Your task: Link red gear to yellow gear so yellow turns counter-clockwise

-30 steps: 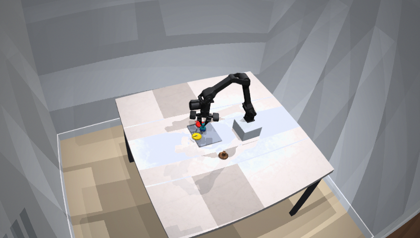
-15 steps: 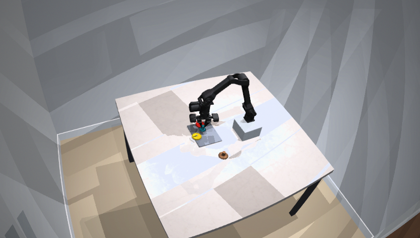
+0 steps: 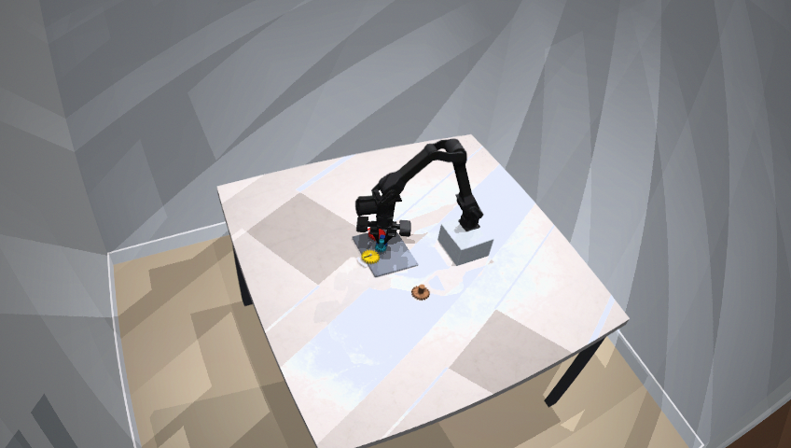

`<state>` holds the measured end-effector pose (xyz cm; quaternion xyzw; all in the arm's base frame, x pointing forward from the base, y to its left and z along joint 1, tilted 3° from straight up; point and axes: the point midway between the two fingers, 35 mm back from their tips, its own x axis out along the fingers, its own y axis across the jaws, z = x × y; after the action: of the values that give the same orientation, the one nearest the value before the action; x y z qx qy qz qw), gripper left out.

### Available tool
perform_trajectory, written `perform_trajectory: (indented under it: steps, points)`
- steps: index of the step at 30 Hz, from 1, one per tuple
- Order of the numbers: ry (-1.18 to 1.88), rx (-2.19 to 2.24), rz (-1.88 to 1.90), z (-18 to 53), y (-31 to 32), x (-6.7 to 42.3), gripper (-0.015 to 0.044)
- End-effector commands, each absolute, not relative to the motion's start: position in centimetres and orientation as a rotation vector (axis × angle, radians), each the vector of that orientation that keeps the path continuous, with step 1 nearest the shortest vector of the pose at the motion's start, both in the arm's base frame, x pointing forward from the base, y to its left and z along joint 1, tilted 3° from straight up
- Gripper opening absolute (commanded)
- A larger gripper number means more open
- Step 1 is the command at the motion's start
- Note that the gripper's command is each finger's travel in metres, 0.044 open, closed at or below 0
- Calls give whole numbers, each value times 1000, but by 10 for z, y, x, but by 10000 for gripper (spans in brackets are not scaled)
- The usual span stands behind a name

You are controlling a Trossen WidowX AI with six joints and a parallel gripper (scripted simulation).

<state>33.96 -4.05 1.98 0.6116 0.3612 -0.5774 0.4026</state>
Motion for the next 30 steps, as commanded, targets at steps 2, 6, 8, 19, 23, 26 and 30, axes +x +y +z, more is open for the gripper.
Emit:
perform_trajectory:
  steps: [2,6,8,19,23,26,30]
  points:
    - [824,1652,-1556,10,-40,339,0]
    - [752,1728,-1625,13,-41,339,0]
    - [748,1731,-1628,13,-41,339,0]
    - [885,1583,-1492,10,-40,340,0]
    - [955,1498,-1415,9,-40,339,0]
    - [1001,1437,-1359,9,-40,339,0]
    - [1047,1373,-1300,7,-41,339,0]
